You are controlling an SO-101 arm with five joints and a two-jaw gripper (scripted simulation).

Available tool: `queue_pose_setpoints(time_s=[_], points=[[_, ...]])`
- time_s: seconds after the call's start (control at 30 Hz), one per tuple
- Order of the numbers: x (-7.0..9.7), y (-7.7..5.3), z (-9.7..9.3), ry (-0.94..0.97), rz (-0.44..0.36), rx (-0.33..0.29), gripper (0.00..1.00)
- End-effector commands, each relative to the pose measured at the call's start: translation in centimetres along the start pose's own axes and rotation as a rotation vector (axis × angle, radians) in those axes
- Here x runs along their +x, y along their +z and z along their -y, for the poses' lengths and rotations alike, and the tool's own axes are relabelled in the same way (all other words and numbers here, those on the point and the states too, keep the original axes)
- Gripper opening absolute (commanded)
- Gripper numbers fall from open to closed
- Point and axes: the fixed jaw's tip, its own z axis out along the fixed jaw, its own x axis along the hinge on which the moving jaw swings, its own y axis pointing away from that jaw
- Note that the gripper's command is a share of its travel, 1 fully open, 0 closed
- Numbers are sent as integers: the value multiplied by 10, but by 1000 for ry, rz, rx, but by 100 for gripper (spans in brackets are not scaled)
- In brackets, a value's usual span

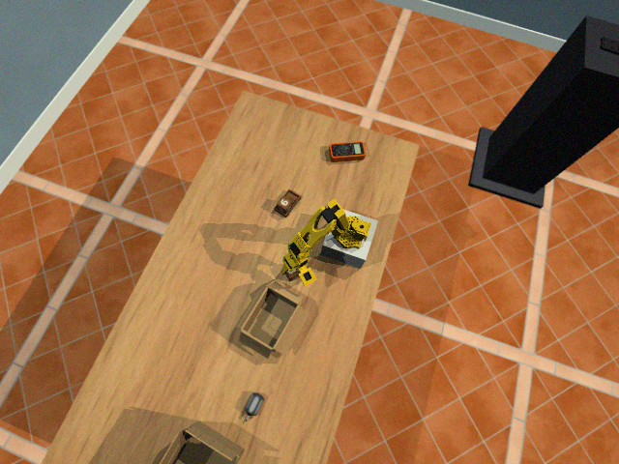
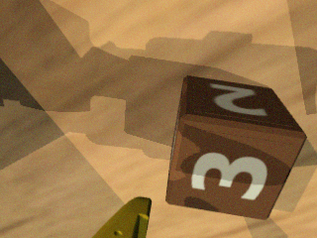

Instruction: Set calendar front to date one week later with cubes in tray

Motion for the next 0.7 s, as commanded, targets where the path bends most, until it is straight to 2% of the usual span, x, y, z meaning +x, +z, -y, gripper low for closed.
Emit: queue_pose_setpoints(time_s=[0.0, 0.5, 0.67], points=[[-1, 3, -4, 3, 0, -18, 35], [-2, 12, -4, 3, 0, -18, 35], [-2, 19, -4, 3, 0, -18, 35]])
